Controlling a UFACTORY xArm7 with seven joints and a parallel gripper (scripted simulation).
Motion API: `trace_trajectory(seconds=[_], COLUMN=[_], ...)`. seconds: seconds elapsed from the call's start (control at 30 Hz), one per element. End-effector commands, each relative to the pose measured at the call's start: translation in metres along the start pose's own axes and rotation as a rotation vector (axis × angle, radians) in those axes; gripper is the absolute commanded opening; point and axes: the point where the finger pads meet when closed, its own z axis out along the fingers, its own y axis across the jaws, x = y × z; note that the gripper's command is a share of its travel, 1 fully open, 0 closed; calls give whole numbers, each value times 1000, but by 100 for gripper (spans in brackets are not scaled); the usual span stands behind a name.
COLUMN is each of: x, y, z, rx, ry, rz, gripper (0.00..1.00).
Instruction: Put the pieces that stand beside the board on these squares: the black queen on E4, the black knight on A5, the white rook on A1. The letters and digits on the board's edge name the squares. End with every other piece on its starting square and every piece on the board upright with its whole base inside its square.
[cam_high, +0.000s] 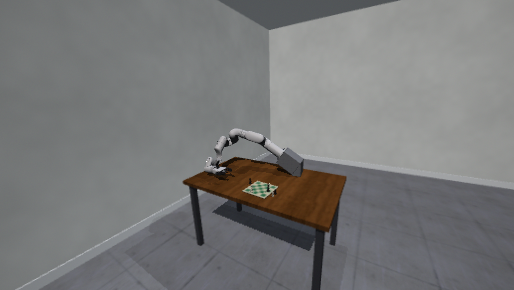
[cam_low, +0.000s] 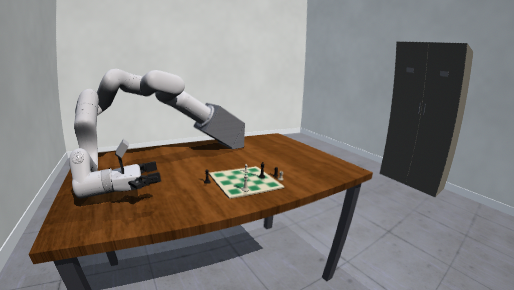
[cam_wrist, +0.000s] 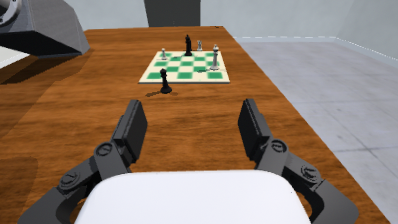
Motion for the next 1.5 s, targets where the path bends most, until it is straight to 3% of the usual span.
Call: trace_trajectory(seconds=[0.0, 0.93, 1.2, 1.47], x=[2, 5, 32, 81], y=[1, 1, 1, 0], z=[0, 0, 2, 5], rx=[0, 0, 0, 0], ry=[-1, -1, -1, -1], rz=[-4, -4, -4, -4], gripper=[100, 100, 100, 100])
